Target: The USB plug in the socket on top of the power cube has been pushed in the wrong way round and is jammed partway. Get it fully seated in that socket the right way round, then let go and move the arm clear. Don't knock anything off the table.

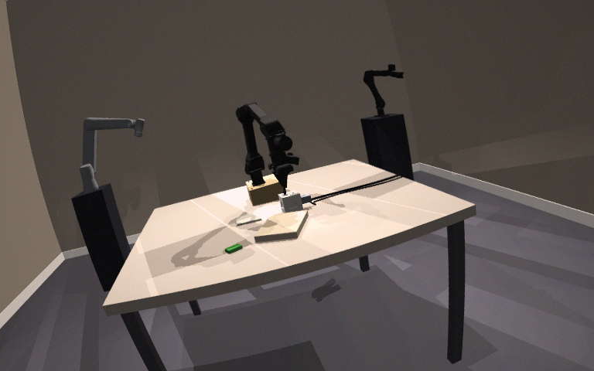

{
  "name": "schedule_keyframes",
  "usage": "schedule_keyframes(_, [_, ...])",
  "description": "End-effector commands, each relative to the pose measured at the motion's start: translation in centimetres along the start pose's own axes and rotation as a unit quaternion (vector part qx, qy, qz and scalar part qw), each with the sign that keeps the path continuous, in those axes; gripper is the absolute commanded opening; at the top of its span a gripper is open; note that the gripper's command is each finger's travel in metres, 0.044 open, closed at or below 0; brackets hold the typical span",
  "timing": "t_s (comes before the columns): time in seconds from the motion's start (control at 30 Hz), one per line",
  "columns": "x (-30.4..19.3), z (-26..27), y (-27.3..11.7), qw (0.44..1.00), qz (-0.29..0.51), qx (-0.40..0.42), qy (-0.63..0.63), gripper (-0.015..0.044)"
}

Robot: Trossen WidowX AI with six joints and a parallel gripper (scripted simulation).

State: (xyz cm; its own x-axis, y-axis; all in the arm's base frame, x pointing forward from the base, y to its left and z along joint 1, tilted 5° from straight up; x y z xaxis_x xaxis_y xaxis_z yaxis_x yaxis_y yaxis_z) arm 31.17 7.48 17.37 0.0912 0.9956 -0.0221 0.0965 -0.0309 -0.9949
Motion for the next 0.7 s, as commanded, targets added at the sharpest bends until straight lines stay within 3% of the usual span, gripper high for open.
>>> schedule_keyframes(0.0, [0.0, 0.0, -0.03, 1.0, 0.0, 0.0, 0.0, 0.0046])
schedule_keyframes(0.07, [0.0, 0.0, -0.03, 1.0, 0.0, 0.0, 0.0, 0.0])
schedule_keyframes(0.67, [0.0, 0.01, 0.0, 1.0, 0.0, 0.0, 0.0, 0.0])
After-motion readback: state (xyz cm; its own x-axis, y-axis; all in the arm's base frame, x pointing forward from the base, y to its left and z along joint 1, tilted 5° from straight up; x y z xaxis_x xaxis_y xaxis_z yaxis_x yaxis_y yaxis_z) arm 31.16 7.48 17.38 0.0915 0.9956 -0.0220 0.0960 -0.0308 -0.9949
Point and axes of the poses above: the point midway between the two fingers, 35 mm back from their tips, its own y axis out along the fingers, its own z axis across the jaws, x = y × z, the point moved 9 cm from there along -y, back along the fingers, and after that the axes turned 8 degrees about y, right-handed, at the moved point
